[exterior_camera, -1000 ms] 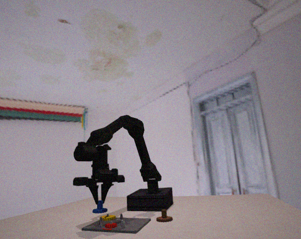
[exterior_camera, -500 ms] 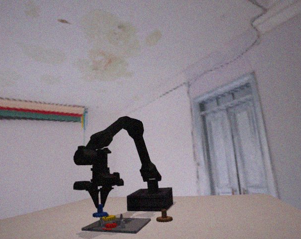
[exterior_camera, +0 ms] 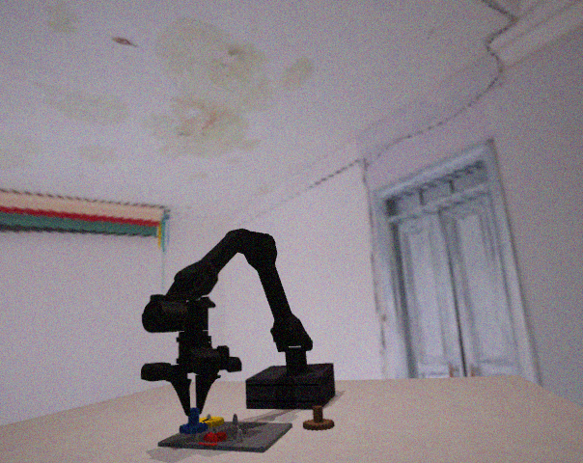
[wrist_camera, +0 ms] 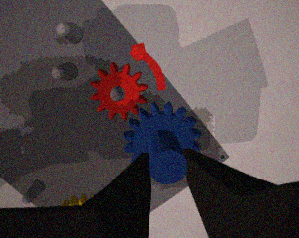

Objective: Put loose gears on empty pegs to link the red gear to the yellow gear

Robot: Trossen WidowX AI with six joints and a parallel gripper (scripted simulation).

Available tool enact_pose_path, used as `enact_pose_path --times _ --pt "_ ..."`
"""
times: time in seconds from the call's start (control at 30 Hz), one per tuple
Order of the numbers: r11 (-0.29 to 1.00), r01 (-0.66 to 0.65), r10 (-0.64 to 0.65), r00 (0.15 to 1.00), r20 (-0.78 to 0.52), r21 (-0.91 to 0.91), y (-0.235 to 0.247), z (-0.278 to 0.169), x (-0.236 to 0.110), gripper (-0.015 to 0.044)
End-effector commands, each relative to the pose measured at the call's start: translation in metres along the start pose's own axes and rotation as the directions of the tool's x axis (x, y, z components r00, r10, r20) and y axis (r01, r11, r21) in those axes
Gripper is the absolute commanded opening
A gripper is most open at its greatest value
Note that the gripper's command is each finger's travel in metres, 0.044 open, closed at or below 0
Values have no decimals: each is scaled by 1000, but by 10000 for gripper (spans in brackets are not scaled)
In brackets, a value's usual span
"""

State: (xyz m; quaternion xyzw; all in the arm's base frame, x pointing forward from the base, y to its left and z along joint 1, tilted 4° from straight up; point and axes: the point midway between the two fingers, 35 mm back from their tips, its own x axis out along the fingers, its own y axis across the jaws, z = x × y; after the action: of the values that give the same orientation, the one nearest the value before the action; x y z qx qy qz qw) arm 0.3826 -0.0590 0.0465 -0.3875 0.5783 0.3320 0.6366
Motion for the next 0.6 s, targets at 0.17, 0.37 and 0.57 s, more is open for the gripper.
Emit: enact_pose_path --times 0.17,0.37,0.57 --pt "981 -2 1 1000 3 196 1 0 6 0" --pt "983 -1 1 1000 3 185 0 0 8 0" --pt "997 -1 1 1000 3 83 0 1 8 0"
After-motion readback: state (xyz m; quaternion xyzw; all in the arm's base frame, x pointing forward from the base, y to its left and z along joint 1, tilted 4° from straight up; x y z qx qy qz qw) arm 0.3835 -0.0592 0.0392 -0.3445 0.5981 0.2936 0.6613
